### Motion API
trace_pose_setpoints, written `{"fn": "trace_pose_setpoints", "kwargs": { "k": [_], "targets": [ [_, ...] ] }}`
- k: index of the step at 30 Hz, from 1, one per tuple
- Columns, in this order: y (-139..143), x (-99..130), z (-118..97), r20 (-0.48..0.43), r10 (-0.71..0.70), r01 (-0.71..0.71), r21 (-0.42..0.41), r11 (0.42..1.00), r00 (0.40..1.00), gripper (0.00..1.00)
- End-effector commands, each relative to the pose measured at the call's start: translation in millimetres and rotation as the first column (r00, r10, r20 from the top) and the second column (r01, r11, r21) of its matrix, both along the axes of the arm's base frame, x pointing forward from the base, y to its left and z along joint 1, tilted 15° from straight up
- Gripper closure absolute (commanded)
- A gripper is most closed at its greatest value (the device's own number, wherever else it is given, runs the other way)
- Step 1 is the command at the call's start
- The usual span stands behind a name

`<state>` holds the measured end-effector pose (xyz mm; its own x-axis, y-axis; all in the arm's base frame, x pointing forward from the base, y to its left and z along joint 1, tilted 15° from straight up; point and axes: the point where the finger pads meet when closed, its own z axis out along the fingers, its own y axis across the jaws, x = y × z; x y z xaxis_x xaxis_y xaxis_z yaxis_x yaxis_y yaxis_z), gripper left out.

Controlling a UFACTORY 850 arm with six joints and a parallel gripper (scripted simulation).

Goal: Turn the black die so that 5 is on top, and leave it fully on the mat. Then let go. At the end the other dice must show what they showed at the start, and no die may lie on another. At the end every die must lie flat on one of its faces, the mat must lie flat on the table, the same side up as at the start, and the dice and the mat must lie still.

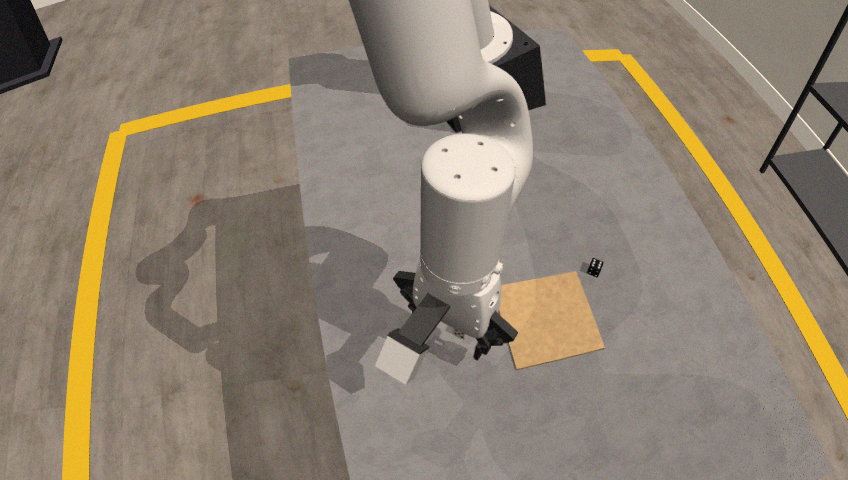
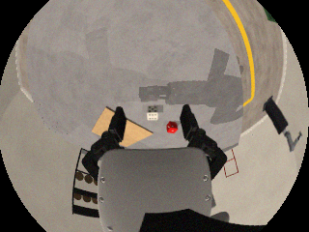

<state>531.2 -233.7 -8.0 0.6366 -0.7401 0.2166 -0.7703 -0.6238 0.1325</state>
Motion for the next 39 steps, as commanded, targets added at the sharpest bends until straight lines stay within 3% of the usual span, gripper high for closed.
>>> {"fn": "trace_pose_setpoints", "kwargs": {
  "k": [1, 16, 39],
  "targets": [
    [0.1, -1.1, 0.6, 0.002, 0.000, 0.000, -0.001, 1.000, 1.000, 0.00],
    [8.9, -61.4, -4.1, 0.002, 0.000, 0.000, -0.001, 1.000, 1.000, 0.00],
    [9.5, -65.4, -4.4, 0.002, 0.000, 0.000, -0.001, 1.000, 1.000, 0.00]
  ]
}}
